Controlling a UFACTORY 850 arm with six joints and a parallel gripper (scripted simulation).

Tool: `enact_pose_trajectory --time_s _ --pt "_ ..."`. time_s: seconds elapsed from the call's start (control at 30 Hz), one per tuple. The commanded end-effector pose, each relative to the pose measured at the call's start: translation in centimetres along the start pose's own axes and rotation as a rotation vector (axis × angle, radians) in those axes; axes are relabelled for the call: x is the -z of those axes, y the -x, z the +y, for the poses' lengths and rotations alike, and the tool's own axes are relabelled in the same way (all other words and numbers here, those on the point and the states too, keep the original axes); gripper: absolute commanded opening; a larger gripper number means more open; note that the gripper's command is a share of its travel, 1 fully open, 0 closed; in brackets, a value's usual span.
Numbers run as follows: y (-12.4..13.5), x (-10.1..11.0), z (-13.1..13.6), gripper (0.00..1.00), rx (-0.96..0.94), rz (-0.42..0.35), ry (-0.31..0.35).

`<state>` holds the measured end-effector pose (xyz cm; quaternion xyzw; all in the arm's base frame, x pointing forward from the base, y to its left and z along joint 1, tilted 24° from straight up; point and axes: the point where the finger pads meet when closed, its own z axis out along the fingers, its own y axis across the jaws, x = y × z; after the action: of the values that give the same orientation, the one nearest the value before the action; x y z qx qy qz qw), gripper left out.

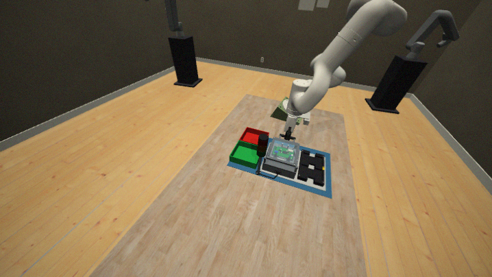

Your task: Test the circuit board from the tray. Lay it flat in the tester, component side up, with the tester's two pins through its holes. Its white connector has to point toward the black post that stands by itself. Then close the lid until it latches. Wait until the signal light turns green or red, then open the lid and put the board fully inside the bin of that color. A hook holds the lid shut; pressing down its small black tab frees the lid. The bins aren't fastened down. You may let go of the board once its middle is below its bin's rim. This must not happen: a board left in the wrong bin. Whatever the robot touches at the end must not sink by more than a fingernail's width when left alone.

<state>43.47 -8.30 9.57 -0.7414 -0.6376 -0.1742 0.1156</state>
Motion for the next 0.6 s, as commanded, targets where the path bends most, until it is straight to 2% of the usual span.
enact_pose_trajectory --time_s 0.0,0.57 --pt "0.0 -0.9 0.0 0.00 0.001 0.001 0.003" --pt "0.0 -2.6 -0.2 0.00 0.001 0.001 0.003"
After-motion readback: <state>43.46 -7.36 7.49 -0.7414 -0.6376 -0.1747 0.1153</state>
